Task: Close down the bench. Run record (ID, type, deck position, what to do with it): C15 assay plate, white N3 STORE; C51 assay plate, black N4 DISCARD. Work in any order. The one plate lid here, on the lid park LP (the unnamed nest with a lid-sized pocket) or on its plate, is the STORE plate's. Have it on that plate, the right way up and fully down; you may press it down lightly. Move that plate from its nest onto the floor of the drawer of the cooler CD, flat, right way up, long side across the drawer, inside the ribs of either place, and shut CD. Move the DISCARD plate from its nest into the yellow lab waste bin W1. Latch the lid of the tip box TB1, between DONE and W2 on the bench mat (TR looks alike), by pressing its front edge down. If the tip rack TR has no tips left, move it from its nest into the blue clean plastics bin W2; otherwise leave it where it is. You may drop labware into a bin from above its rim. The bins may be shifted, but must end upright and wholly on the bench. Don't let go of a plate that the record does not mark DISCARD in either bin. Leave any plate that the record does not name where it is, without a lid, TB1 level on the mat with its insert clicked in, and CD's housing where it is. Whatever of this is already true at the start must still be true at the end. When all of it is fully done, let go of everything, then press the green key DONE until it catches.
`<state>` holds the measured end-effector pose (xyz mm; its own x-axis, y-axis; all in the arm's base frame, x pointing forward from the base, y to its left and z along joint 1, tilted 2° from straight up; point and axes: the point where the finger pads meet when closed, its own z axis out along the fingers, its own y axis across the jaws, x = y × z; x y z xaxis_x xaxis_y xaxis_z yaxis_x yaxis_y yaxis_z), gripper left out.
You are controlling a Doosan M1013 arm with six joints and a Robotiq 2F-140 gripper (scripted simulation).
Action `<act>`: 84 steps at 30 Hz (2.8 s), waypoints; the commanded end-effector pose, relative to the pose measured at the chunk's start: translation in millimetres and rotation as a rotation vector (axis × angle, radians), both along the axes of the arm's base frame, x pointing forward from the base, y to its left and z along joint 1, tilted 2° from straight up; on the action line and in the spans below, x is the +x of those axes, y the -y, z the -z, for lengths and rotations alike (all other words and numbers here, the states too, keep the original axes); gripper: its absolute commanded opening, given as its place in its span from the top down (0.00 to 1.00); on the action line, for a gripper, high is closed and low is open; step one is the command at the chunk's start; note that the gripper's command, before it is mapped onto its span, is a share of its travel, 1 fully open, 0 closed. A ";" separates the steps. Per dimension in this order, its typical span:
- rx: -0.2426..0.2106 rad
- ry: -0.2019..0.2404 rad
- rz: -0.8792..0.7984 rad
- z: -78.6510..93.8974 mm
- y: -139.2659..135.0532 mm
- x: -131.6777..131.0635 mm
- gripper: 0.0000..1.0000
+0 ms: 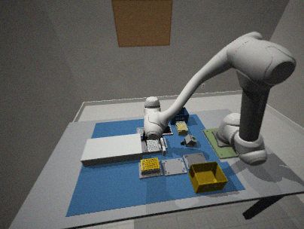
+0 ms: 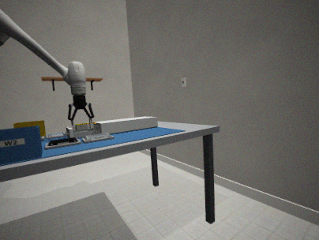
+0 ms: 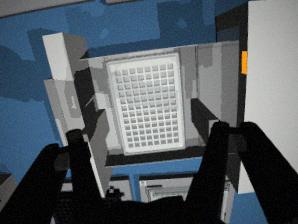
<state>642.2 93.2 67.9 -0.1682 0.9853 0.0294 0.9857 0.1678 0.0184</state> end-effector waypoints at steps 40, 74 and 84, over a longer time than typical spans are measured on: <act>0.000 0.000 0.000 -48.1 1.5 -0.6 0.34; 0.000 0.000 0.000 -88.0 2.8 -1.2 0.34; 0.000 0.000 0.000 -93.2 3.0 -1.2 0.34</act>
